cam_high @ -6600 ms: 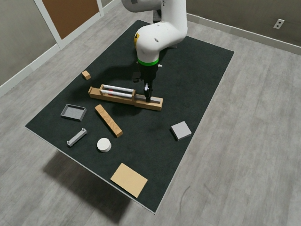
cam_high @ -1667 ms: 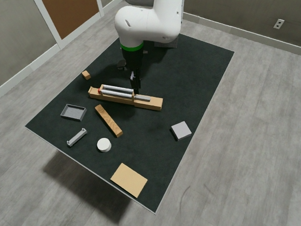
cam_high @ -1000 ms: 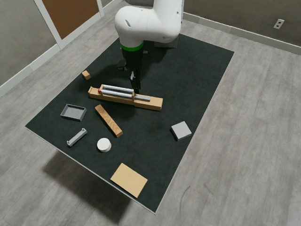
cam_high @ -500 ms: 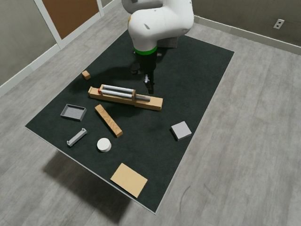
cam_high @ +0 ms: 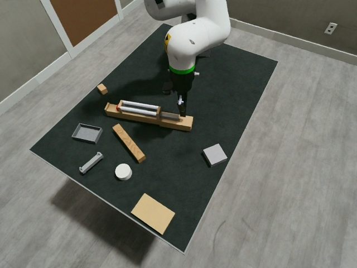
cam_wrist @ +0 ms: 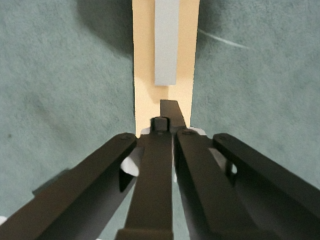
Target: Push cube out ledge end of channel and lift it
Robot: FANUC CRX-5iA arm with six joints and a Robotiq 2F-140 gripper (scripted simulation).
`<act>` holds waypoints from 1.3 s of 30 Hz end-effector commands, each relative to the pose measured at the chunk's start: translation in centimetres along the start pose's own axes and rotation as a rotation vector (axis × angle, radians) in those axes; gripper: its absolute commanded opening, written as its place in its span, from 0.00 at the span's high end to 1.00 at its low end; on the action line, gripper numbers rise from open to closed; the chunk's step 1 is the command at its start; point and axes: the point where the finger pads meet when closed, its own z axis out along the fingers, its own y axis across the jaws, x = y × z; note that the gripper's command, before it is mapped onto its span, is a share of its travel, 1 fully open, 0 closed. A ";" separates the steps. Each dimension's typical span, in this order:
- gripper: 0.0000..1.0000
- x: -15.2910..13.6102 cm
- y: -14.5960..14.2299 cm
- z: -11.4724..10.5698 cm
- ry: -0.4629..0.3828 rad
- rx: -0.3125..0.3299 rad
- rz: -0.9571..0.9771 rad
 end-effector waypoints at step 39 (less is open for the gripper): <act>0.90 2.0 -0.3 2.9 0.017 0.014 0.003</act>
